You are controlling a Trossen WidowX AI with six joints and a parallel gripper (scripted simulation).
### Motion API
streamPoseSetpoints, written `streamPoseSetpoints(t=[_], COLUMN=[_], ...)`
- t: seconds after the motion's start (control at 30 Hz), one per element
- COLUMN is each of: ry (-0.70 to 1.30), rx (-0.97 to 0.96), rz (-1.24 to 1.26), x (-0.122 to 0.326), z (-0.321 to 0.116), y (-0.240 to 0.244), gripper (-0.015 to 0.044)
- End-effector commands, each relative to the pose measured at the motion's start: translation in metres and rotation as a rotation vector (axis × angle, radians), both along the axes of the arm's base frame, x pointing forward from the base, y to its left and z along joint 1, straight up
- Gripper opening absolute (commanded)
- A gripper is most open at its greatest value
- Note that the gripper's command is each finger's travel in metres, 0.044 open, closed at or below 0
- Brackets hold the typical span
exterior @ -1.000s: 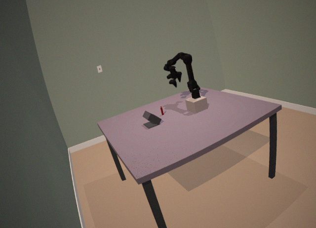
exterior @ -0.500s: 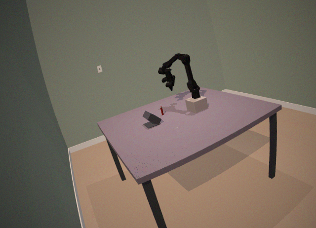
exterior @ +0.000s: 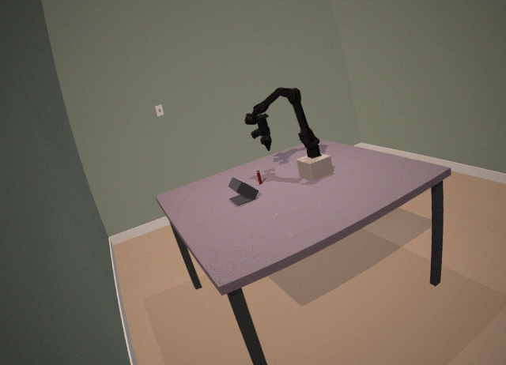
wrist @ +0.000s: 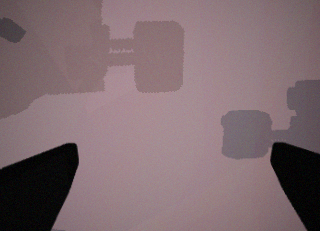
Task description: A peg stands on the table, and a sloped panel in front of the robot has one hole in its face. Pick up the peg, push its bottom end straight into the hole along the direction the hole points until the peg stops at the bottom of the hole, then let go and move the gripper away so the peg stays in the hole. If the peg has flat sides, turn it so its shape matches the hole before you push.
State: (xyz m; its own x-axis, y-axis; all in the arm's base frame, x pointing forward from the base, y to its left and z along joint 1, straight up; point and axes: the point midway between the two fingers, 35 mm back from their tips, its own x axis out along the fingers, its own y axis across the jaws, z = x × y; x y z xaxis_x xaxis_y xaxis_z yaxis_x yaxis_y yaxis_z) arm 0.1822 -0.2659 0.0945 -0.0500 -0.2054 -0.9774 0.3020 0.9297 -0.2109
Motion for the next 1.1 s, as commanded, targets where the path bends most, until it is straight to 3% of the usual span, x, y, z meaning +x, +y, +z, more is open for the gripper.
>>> streamPoseSetpoints(t=[0.0, 1.07], ry=[-0.004, 0.006], rx=[0.019, 0.153], rz=[0.091, 0.649], x=[0.021, 0.117], z=[-0.005, -0.040], y=[0.011, 0.115], gripper=[0.0440, 0.0440])
